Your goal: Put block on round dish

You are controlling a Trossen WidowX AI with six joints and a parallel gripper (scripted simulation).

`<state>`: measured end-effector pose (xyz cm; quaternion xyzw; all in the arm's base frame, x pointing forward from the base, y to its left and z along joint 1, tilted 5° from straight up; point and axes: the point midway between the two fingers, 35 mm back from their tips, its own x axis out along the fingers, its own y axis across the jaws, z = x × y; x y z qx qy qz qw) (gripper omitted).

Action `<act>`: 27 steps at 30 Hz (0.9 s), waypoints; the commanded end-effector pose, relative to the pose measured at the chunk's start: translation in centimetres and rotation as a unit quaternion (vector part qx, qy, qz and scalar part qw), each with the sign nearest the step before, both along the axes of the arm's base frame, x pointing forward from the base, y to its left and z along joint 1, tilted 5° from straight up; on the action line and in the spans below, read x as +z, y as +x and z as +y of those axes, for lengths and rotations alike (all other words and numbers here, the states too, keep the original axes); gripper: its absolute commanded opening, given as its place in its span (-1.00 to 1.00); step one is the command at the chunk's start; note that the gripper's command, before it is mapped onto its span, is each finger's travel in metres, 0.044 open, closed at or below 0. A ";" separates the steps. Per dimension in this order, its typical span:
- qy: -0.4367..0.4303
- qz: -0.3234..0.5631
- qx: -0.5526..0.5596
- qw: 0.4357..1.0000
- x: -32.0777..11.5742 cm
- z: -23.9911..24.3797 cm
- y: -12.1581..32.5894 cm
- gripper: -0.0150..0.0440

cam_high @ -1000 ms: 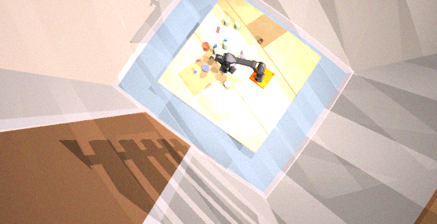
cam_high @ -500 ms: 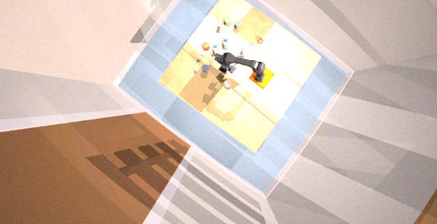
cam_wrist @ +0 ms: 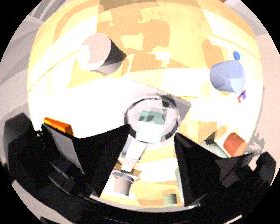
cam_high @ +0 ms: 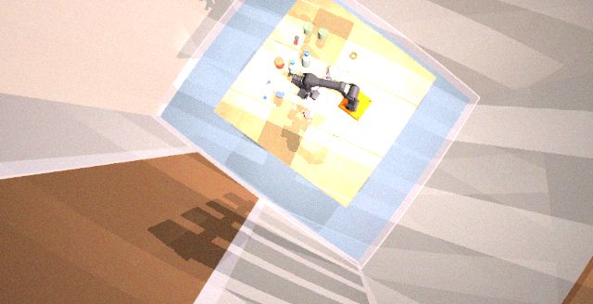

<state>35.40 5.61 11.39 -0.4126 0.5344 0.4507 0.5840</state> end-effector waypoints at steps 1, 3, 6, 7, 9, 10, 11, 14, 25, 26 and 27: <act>-0.002 0.008 0.001 1.000 -1.3 0.0 -0.2 0.39; -0.002 0.008 0.001 1.000 -1.6 0.0 -0.2 0.39; -0.002 0.008 0.001 1.000 -2.1 0.1 -0.2 0.39; -0.002 0.008 0.001 1.000 -2.2 0.1 -0.2 0.39; -0.002 0.008 0.001 1.000 -2.4 0.1 -0.2 0.39; -0.002 0.008 0.001 1.000 -2.4 0.1 -0.2 0.39; -0.002 0.008 0.001 1.000 -2.4 0.1 -0.2 0.39; -0.002 0.008 0.001 1.000 -2.4 0.1 -0.2 0.21; -0.002 0.008 0.001 1.000 -2.4 0.1 -0.2 -0.24; -0.002 0.008 0.001 1.000 -2.4 0.1 -0.2 -0.32; -0.002 0.008 0.001 1.000 -2.2 0.1 -0.2 -0.41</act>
